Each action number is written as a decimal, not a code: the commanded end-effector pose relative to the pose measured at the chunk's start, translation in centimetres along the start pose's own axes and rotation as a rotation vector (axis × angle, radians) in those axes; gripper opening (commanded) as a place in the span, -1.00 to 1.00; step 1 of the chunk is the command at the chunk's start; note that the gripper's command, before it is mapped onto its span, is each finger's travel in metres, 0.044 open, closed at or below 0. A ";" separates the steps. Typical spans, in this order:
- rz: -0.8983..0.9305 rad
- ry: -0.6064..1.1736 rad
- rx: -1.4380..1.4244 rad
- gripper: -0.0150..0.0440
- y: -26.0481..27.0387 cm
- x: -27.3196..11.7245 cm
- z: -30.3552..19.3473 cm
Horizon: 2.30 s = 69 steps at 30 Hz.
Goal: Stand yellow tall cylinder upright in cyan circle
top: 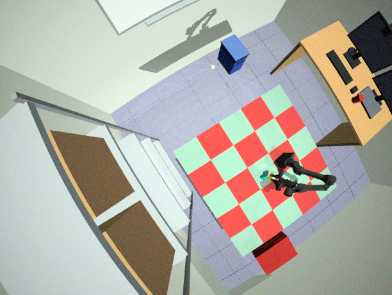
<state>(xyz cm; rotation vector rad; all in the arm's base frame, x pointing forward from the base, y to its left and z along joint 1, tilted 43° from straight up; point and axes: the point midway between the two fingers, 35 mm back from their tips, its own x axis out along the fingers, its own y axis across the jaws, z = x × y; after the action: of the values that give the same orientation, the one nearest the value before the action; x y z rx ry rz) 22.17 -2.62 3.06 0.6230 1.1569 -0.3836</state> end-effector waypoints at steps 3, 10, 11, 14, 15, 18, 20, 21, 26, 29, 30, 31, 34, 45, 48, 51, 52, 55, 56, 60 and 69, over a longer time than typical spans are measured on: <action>-0.004 -0.043 0.012 -0.14 -0.1 -0.1 0.0; -0.001 -0.089 0.025 -0.14 0.0 -0.1 0.0; 0.000 -0.095 0.027 -0.14 0.0 -0.1 0.1; 0.002 -0.115 0.033 -0.14 0.0 -0.2 0.1; 0.003 -0.121 0.035 -0.14 0.0 -0.2 0.1; 0.005 -0.141 0.042 -0.14 0.0 -0.2 0.1; 0.007 -0.154 0.047 -0.14 0.0 -0.2 0.1; 0.009 -0.160 0.049 -0.14 0.0 -0.3 0.1; 0.015 -0.192 0.061 -0.14 0.0 -0.3 0.1; 0.020 -0.212 0.069 -0.14 0.0 -0.4 0.1; 0.021 -0.218 0.071 -0.14 0.0 -0.4 0.1; 0.023 -0.224 0.074 -0.14 0.0 -0.4 0.1; 0.028 -0.243 0.082 -0.14 0.0 -0.4 0.1; 0.052 -0.313 0.114 -0.14 0.1 -0.6 0.2; 0.059 -0.331 0.123 -0.14 0.1 -0.7 0.2; 0.067 -0.350 0.132 -0.14 0.1 -0.8 0.2; 0.070 -0.356 0.136 -0.14 0.1 -0.8 0.2; 0.078 -0.374 0.145 -0.14 0.2 -0.8 0.2; 0.081 -0.380 0.149 -0.14 0.2 -0.9 0.3; 0.093 -0.404 0.162 -0.14 0.2 -0.9 0.3; 0.124 -0.457 0.195 -0.14 0.2 -1.1 0.3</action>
<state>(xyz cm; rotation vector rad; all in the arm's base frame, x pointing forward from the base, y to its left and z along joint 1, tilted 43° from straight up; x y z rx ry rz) 22.12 -2.60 4.16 0.7182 0.6735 -0.4999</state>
